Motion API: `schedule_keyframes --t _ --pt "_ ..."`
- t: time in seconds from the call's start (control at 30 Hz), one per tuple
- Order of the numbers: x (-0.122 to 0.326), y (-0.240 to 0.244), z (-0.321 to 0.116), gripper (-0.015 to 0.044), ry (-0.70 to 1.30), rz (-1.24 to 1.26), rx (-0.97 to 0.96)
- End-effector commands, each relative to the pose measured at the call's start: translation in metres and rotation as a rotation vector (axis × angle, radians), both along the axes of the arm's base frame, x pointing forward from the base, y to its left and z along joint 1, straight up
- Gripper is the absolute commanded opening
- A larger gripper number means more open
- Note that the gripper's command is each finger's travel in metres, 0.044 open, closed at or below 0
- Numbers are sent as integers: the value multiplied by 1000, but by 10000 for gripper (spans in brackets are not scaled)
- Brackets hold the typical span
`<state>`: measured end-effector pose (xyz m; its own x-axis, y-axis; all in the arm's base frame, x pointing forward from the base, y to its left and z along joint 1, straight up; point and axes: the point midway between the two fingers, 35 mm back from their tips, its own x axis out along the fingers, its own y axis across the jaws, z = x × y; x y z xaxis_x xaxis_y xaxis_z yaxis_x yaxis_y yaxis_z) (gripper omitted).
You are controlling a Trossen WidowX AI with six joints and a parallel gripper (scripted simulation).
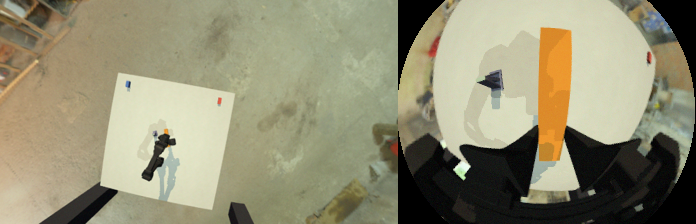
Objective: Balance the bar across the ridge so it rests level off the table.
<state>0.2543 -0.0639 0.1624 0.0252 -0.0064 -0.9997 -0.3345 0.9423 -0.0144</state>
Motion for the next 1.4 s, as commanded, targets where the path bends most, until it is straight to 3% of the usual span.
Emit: schedule_keyframes --t 0.0,1.37 --pt "3 13 0 0 0 5 1" --pt "-7 158 1 0 0 114 13"
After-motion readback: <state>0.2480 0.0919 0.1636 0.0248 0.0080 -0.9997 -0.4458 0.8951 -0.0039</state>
